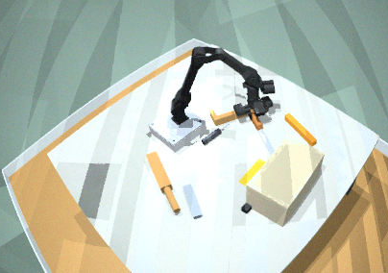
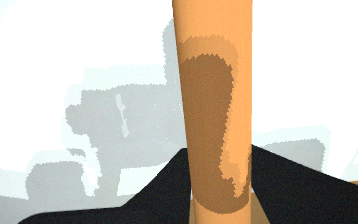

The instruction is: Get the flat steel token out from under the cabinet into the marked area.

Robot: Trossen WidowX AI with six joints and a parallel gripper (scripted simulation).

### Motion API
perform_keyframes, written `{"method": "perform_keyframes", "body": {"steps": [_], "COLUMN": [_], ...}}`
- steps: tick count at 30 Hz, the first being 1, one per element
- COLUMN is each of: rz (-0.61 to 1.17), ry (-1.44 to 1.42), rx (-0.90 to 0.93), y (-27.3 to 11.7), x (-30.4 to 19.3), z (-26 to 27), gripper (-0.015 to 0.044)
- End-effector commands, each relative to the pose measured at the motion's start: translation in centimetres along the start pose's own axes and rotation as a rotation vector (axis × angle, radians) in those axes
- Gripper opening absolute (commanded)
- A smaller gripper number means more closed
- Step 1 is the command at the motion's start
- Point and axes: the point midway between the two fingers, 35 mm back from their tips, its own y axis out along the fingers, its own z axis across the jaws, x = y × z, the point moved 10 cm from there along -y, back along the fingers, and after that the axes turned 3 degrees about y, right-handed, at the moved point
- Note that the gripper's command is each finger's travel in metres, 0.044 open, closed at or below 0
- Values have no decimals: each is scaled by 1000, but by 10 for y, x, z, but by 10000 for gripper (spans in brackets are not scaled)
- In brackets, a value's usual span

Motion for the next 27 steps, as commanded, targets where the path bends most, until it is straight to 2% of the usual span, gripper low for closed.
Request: {"method": "perform_keyframes", "body": {"steps": [1,27], "rz": [0,-4], "ry": [-13,-36], "rx": [2,0], "y": [0,-1], "x": [7,54], "z": [1,5], "gripper": [0,0]}}
